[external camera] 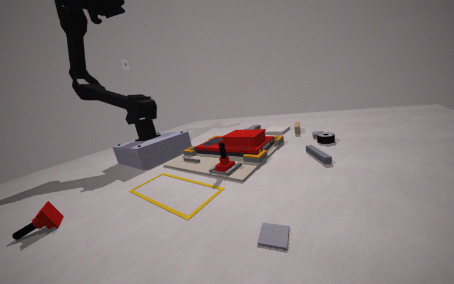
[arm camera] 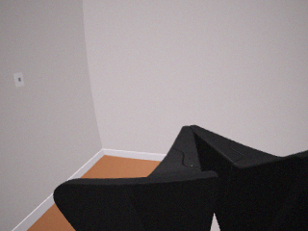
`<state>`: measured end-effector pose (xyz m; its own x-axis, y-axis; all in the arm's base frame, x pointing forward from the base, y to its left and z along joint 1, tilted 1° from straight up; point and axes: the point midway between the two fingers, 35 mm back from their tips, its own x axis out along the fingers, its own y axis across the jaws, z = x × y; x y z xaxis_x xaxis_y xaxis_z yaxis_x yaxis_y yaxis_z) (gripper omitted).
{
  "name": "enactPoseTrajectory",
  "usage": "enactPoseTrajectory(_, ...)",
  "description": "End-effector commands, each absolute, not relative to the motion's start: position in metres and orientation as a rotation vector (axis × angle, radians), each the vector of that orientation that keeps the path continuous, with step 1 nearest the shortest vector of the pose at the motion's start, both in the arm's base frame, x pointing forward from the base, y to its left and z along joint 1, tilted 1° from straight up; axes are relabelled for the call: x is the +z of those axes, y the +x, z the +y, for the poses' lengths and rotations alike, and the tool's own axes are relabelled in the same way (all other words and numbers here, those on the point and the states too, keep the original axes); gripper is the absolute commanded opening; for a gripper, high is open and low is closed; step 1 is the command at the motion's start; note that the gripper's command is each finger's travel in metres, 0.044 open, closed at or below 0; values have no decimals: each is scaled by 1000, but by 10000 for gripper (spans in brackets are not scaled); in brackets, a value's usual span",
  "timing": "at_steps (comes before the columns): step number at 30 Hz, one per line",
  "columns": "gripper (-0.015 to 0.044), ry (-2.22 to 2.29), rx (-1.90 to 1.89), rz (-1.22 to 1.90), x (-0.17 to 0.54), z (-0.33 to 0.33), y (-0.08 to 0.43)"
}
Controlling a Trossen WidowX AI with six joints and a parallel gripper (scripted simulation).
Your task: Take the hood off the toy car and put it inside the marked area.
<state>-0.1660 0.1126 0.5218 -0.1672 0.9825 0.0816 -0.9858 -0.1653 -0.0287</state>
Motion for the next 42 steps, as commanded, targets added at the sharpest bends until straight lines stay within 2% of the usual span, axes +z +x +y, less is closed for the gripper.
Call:
enactPoseTrajectory(1, 26, 52, 1736, -84, 522, 113, -165)
enactPoseTrajectory(6, 157, 129, 1682, -59, 535, 120, -128)
enactPoseTrajectory(17, 440, 377, 1408, 132, 544, 147, 26)
enactPoseTrajectory(23, 440, 460, 1242, 274, 520, 160, 108)
enactPoseTrajectory(33, 440, 484, 970, 500, 451, 172, 216)
enactPoseTrajectory(42, 440, 427, 736, 683, 379, 169, 286)
